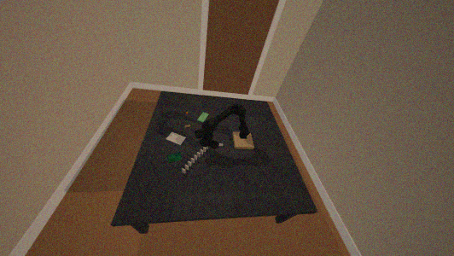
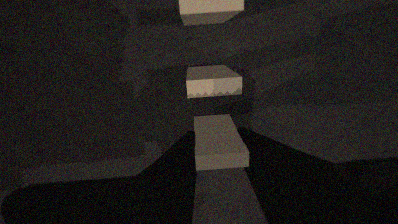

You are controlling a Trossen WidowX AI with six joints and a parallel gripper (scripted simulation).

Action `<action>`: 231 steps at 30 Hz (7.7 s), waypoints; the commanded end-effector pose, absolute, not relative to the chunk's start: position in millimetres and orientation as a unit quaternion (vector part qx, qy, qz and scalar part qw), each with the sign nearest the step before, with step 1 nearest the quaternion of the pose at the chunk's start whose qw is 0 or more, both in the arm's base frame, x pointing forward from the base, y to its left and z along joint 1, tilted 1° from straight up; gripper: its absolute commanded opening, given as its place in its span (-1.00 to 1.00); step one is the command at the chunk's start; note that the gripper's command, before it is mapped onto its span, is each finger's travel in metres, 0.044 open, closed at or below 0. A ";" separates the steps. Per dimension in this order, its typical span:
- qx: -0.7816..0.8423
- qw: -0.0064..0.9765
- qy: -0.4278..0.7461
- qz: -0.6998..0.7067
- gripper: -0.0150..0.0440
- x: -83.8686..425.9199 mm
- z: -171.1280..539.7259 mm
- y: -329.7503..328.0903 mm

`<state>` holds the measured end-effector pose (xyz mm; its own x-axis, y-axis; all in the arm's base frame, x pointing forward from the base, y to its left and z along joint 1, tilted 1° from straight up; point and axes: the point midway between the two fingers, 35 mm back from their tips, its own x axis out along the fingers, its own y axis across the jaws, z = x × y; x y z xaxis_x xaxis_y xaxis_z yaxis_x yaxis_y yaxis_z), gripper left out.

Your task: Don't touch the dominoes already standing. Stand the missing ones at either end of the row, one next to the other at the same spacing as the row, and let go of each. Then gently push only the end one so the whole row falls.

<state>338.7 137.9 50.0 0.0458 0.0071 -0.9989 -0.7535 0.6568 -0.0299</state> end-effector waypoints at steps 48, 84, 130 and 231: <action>-0.207 0.691 0.662 0.204 1.00 307.3 154.2 126.5; 0.014 0.719 0.695 -0.008 1.00 243.3 21.4 101.0; 0.014 0.719 0.695 -0.008 -0.42 239.3 132.2 91.4; 0.016 0.995 0.037 -0.094 -0.42 185.3 120.8 257.5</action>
